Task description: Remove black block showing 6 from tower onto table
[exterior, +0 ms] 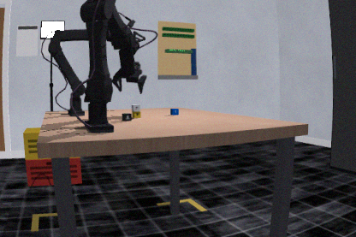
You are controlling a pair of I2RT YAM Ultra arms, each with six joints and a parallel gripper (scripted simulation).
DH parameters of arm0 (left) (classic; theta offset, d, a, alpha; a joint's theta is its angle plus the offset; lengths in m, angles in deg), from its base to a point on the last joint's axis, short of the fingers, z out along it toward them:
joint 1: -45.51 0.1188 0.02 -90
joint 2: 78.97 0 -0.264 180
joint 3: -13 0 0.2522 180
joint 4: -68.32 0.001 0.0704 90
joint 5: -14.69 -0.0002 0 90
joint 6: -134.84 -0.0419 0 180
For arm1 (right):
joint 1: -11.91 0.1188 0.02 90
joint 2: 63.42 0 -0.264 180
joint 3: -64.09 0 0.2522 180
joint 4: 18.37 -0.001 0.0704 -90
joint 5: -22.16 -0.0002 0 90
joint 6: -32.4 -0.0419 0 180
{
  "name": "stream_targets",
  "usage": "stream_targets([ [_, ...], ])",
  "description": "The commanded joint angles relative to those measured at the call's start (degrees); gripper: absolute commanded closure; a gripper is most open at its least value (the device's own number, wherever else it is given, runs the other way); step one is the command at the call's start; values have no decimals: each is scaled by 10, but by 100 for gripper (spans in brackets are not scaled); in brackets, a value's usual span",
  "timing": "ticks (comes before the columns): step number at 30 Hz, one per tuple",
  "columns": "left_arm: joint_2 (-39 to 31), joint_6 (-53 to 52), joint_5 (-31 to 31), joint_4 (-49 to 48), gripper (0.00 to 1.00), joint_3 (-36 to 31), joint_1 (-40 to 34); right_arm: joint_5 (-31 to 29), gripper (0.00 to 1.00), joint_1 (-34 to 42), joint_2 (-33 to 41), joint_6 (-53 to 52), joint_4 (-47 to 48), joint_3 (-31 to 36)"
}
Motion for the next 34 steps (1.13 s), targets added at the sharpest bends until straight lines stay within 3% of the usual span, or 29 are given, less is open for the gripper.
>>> stream_targets([
  [1,14,38,19,-64,0,0,10,7,0,-6,7,4,19,-4],
  [34,20,32,20,-67,0,1,7,2,0,-2,7,1,20,-4],
])
